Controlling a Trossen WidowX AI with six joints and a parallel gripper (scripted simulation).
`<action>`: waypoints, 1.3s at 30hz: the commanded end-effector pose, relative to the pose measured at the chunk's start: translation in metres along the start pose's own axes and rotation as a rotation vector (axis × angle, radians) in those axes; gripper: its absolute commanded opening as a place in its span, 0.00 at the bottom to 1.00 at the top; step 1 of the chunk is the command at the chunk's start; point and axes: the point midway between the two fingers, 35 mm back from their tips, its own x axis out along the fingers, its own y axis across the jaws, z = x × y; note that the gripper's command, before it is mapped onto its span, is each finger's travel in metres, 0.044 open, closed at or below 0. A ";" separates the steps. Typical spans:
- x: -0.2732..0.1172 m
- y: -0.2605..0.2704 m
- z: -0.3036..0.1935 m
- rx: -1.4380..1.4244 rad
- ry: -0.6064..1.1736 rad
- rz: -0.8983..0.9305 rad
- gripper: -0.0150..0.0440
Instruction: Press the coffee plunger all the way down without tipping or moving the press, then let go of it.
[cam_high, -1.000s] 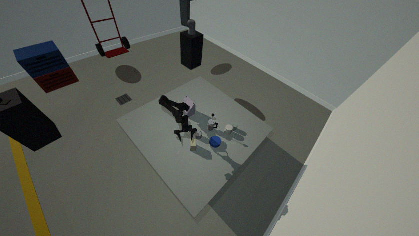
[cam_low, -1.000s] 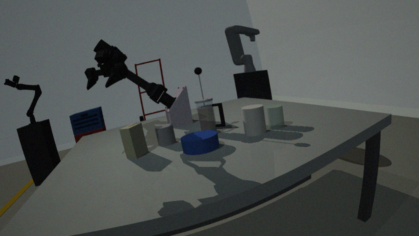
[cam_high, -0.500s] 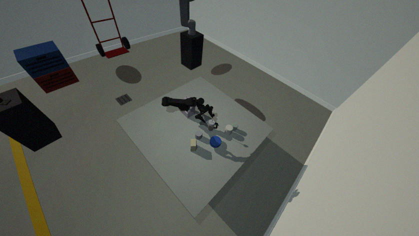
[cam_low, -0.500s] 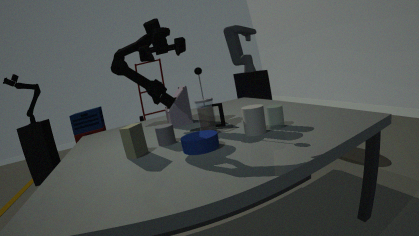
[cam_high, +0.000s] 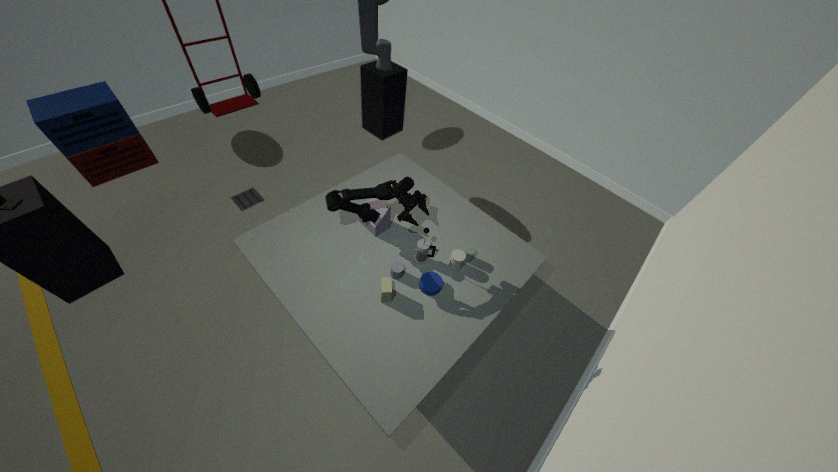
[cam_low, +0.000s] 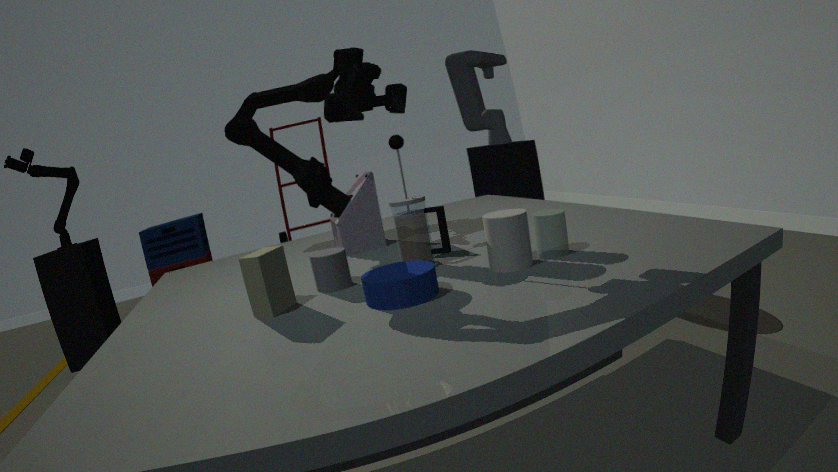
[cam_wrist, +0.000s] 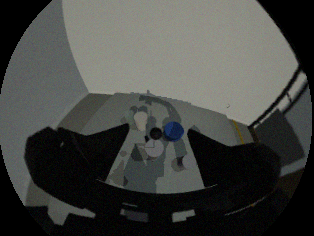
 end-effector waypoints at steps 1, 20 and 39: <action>0.012 0.001 -0.023 -0.009 0.007 0.003 1.00; 0.039 0.002 -0.036 -0.011 0.007 0.007 1.00; 0.057 0.001 -0.036 -0.012 0.003 0.005 0.73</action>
